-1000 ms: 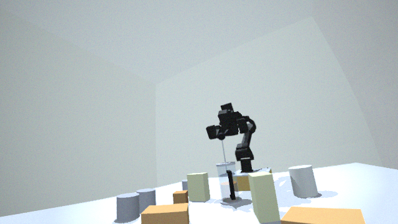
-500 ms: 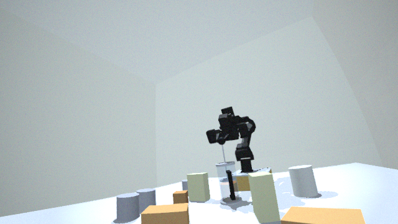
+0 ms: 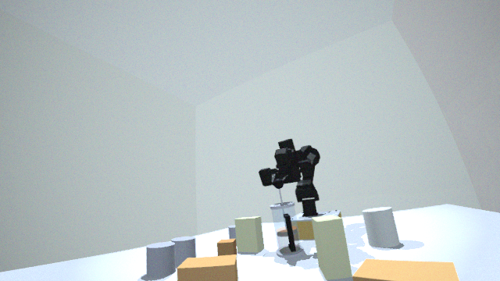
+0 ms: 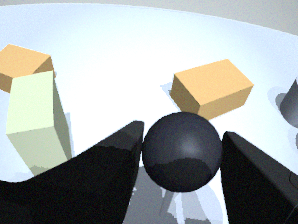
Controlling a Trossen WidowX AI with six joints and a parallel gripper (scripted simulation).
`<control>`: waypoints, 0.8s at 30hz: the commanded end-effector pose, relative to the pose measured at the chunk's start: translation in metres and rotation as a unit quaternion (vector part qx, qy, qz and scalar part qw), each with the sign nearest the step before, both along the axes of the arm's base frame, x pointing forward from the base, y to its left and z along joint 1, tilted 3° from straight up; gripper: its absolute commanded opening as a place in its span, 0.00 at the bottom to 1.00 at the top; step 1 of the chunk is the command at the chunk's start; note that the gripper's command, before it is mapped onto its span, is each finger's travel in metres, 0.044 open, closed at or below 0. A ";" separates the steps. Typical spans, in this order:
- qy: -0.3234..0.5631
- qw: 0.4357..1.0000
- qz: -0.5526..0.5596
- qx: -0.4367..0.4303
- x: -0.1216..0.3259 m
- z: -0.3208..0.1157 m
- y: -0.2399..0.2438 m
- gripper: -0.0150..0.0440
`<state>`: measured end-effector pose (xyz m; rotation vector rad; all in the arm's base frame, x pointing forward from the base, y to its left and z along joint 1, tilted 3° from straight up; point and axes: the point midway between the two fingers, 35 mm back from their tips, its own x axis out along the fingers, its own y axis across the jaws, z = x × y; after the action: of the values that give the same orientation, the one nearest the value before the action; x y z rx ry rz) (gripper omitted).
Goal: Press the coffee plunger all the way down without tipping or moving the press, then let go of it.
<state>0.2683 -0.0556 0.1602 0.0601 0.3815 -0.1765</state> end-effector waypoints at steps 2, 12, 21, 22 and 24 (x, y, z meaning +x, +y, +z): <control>0.038 0.999 -0.001 0.011 -0.001 -0.032 0.001 0.46; 0.038 0.999 -0.001 0.011 0.007 -0.032 0.000 0.46; 0.038 0.999 -0.001 0.011 0.010 -0.031 -0.001 0.46; 0.038 0.999 -0.001 0.011 0.011 -0.031 -0.001 0.46; 0.038 0.999 -0.001 0.011 0.011 -0.030 -0.001 0.46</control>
<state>0.2793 -0.0567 0.1405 0.0638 0.4197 -0.1769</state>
